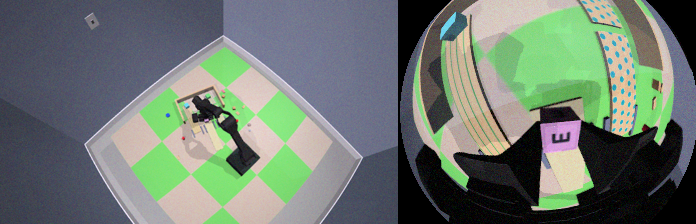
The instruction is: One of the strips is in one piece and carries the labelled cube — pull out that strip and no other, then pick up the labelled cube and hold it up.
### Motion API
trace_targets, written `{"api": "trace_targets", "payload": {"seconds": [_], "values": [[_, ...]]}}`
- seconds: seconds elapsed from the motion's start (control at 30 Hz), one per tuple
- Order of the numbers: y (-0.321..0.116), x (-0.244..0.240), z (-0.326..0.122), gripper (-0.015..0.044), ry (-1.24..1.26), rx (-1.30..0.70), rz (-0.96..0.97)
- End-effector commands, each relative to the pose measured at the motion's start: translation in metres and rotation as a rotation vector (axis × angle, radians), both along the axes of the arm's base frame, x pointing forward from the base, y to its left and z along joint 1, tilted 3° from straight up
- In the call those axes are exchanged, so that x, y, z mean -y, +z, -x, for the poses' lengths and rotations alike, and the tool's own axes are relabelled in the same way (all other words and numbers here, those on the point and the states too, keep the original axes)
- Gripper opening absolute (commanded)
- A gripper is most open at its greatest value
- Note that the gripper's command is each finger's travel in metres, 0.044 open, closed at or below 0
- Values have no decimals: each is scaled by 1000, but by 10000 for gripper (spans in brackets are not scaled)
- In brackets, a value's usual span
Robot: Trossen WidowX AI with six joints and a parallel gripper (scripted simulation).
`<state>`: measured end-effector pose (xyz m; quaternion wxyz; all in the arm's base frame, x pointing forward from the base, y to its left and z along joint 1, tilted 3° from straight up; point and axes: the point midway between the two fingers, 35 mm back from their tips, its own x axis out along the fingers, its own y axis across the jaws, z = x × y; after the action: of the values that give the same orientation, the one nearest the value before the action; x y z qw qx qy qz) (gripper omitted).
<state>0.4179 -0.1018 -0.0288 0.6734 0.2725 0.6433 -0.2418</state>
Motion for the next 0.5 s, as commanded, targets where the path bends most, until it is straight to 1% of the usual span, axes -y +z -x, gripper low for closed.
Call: {"api": "trace_targets", "payload": {"seconds": [0.0, 0.47], "values": [[9, -2, 9, 0, 1, 4, 0], [38, -12, 58, 0, 2, 1, -5]]}}
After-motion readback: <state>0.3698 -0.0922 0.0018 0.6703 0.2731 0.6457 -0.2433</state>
